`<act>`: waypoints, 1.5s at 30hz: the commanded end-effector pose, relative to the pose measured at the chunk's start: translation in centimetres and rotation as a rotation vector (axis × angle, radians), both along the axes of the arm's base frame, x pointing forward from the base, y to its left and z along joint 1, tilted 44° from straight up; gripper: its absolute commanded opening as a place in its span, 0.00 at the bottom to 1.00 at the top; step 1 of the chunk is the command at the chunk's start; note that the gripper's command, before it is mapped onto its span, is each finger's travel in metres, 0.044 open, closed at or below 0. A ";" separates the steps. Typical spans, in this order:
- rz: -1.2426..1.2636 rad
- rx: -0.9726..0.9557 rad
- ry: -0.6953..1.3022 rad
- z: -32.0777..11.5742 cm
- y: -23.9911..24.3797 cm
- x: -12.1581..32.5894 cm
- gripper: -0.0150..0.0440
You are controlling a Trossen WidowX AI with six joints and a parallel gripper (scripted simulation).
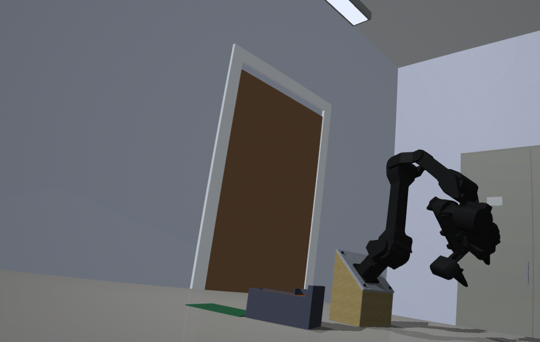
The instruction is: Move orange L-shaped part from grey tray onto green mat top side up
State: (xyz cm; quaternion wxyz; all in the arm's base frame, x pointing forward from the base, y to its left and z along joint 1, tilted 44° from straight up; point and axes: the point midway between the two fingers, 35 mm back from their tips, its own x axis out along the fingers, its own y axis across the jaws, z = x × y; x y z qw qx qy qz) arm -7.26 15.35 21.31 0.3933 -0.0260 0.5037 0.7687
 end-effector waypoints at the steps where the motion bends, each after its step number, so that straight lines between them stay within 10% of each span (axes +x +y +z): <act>1: -0.006 0.001 -0.008 -0.1 0.1 0.2 0.89; 9: -0.135 -0.031 -0.072 -0.8 2.2 3.8 0.56; 26: -0.544 -0.207 -0.174 -4.8 2.3 18.1 0.56; 45: -0.974 -0.389 -0.086 -13.9 -15.6 30.9 0.56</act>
